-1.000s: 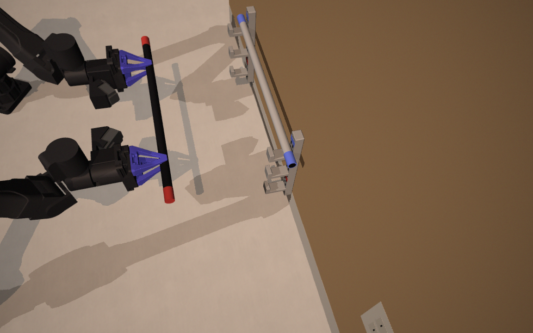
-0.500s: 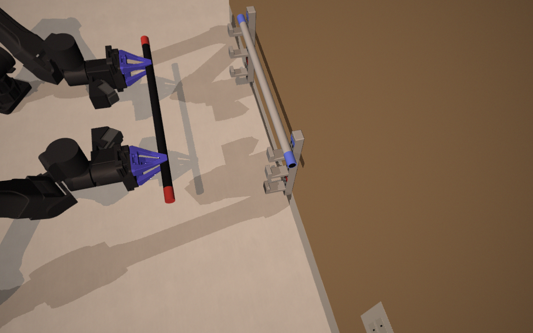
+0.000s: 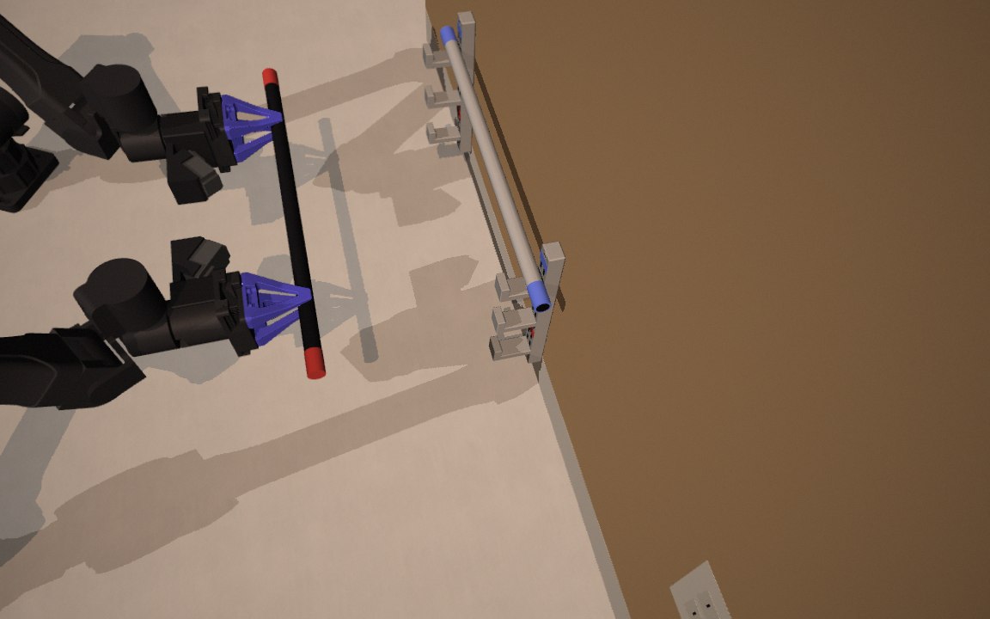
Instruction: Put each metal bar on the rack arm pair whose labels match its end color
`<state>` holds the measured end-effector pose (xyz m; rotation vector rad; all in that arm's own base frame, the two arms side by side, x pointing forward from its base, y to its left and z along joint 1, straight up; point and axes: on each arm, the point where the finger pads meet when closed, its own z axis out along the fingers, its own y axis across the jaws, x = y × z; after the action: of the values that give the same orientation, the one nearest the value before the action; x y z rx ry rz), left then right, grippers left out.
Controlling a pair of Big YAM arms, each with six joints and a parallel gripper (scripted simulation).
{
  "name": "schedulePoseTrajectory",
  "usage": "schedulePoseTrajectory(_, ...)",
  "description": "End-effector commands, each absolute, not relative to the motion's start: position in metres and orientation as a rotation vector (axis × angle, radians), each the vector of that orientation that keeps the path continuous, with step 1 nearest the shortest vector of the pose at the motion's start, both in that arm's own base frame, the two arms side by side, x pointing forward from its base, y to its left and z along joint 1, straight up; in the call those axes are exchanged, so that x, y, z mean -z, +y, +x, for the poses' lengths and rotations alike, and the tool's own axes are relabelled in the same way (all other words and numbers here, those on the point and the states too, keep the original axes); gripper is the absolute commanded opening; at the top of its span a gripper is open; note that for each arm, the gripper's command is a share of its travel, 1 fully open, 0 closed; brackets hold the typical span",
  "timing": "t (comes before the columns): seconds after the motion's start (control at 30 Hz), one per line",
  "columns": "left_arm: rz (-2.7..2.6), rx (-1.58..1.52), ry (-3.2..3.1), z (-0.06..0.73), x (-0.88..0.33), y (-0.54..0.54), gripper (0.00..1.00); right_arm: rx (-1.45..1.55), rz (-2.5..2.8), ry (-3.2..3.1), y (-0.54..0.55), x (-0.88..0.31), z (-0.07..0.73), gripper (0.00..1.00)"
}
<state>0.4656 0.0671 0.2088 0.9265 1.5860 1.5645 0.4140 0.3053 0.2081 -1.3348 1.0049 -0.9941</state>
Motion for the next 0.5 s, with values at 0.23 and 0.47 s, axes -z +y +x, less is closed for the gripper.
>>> schedulePoseTrajectory(0.23,0.849,-1.587,1.549,0.469,-0.226,0.070,0.00,1.004,-1.254,0.999,0.302,-0.225,0.417,0.00)
schedulePoseTrajectory(0.47,0.849,-1.587,1.549,0.469,-0.217,0.070,0.00,1.004,-1.254,0.999,0.302,-0.216,0.418,0.00)
